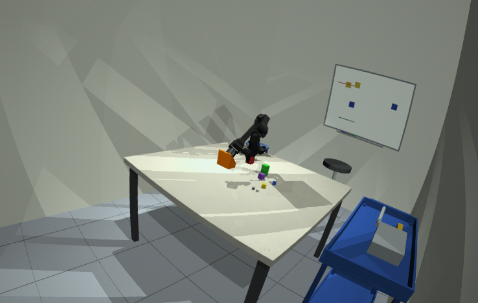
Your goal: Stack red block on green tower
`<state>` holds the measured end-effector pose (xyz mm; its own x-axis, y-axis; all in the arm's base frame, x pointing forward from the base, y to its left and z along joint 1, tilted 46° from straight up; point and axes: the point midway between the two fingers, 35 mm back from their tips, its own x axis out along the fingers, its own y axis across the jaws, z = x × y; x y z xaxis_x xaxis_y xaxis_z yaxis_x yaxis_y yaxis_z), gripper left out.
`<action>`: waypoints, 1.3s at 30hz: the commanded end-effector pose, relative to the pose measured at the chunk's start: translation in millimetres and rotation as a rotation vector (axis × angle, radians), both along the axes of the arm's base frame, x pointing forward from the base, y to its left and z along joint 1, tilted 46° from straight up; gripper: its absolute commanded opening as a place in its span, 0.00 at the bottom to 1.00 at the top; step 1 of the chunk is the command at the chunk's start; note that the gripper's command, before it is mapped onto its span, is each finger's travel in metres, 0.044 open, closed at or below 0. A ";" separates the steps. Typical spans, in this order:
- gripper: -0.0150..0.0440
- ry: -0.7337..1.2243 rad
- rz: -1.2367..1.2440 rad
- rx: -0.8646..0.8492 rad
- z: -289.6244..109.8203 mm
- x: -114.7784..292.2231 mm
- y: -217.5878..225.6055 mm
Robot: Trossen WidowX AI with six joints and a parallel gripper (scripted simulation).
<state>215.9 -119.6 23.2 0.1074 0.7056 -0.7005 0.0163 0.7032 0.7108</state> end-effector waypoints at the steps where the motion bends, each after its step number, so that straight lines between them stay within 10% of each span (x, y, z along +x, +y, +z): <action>1: 0.25 -0.005 0.000 -0.013 13.9 10.3 7.0; 24: 0.25 -0.009 0.003 0.005 126.7 43.7 116.4; 39: 0.25 -0.010 0.003 0.006 107.8 46.4 137.3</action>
